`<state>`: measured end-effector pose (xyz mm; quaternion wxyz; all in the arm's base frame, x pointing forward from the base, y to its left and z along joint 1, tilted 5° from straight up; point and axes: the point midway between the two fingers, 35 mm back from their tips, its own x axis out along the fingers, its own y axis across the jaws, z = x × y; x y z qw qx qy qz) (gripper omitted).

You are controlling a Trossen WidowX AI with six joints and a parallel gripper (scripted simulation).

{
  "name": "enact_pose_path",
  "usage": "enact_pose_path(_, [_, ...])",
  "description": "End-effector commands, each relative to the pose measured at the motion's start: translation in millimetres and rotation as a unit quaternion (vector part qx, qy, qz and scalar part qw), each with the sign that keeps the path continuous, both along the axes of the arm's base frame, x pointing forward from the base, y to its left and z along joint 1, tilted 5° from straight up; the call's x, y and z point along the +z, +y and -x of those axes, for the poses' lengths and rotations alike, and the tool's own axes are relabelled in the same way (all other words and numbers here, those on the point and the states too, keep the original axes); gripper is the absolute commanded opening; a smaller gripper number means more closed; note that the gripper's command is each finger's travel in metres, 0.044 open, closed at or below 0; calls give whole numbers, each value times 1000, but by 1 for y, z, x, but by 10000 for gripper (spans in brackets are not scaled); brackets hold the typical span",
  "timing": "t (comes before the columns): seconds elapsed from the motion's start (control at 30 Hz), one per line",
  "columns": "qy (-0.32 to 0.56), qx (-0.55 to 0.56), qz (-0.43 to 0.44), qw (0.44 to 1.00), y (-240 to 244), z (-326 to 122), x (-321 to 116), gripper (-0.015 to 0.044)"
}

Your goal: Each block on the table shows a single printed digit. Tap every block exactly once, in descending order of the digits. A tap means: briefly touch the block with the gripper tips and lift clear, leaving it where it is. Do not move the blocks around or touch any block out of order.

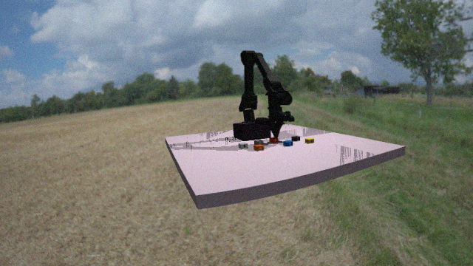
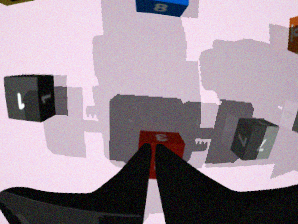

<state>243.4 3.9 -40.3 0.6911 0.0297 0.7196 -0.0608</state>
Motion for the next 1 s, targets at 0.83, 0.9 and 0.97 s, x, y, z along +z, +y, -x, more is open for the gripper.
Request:
enact_pose_path(0.83, [3, 0, -1, 1000, 4, -4, 106, 20])
enact_pose_path(0.9, [2, 0, -1, 1000, 6, -7, 106, 20])
enact_pose_path(0.97, [1, -3, 0, 1000, 11, -18, 108, 20])
